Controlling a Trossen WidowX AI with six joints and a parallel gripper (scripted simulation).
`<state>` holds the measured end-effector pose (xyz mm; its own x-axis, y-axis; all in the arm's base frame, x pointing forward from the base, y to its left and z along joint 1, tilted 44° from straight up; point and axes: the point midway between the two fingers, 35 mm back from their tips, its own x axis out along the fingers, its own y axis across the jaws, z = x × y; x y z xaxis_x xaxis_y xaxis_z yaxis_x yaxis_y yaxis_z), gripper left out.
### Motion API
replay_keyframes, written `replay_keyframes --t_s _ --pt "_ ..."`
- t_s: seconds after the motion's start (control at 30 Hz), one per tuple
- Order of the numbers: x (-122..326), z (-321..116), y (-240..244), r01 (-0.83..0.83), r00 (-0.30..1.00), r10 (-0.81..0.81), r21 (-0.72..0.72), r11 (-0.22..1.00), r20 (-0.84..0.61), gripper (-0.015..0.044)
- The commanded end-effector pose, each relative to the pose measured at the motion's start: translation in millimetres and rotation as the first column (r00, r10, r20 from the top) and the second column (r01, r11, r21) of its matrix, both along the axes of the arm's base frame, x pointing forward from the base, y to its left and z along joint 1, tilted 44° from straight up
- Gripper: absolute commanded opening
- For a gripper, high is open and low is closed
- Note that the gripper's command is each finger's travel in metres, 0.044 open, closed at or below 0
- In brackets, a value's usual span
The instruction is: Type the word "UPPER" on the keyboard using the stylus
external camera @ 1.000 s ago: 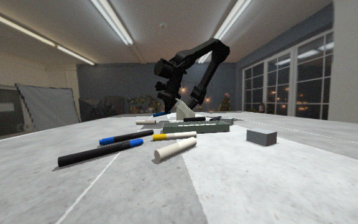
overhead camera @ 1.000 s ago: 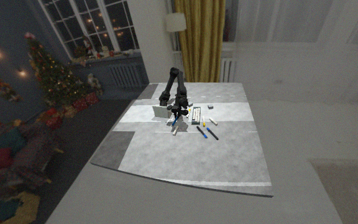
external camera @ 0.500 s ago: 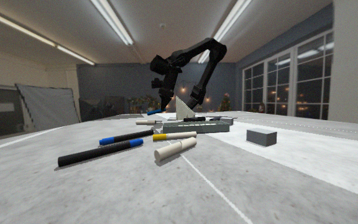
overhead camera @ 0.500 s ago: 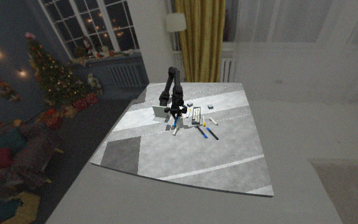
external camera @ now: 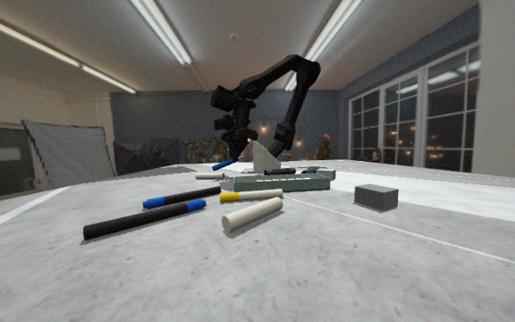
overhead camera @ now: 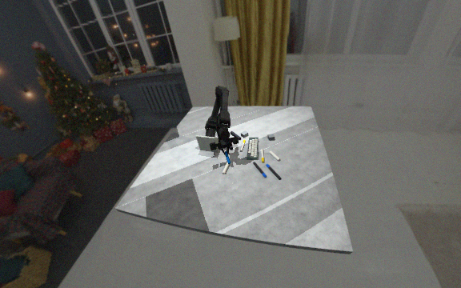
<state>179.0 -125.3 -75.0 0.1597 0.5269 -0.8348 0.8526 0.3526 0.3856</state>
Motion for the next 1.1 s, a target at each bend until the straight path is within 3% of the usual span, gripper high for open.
replay_keyframes --t_s 0.0,0.47,1.07 --pt "-3.1 -3.3 2.5 -0.078 0.992 0.077 0.011 0.997 0.101 0.0" --pt "-7.6 -7.0 2.5 -0.287 0.856 0.295 -0.084 0.954 0.424 0.0" --pt "-12.2 -8.2 -0.3 -0.377 0.499 0.535 -0.386 0.842 0.682 0.0"
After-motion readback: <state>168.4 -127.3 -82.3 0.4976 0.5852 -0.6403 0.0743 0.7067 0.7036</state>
